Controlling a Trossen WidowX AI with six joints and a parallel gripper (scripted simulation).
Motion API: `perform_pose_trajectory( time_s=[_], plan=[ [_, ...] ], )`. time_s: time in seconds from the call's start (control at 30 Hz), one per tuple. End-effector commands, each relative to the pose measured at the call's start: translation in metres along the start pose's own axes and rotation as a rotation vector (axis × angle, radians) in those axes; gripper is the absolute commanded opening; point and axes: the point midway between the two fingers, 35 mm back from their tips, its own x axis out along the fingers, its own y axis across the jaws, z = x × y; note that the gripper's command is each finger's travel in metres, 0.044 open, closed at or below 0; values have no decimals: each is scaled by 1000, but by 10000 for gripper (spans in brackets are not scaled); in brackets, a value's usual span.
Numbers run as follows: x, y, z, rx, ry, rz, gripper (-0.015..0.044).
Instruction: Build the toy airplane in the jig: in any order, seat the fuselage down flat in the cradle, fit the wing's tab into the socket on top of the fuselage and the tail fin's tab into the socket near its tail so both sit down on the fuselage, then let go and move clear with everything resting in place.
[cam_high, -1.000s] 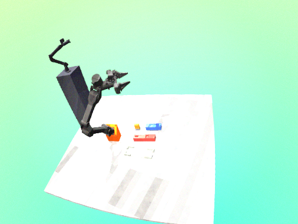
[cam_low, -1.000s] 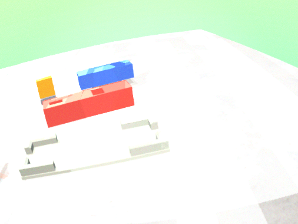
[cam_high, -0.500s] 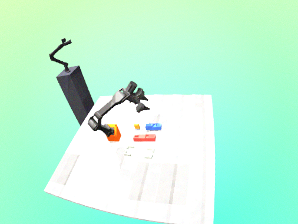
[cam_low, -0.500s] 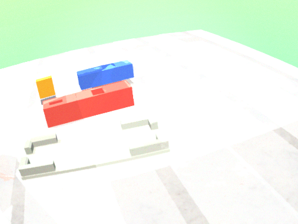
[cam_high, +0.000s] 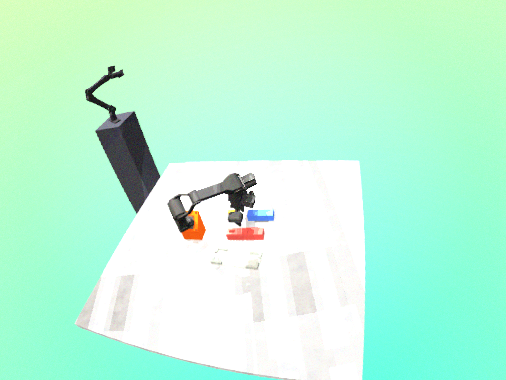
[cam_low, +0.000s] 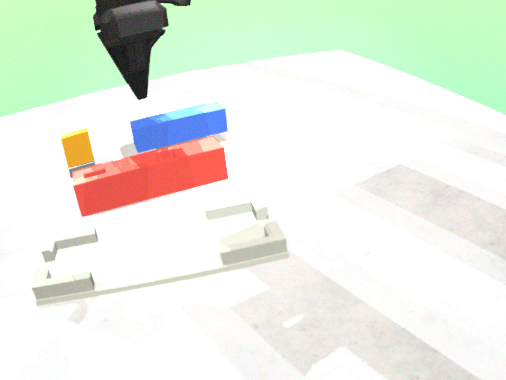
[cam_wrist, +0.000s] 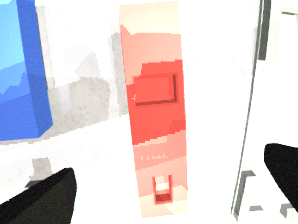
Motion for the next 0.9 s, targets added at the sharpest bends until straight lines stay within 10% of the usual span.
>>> perform_pose_trajectory(
  time_s=[0.0,0.87],
  plan=[
    [4,0,-4,13,18,-4,440],
    [89,-1,-5,14,18,-6,440]
  ],
)
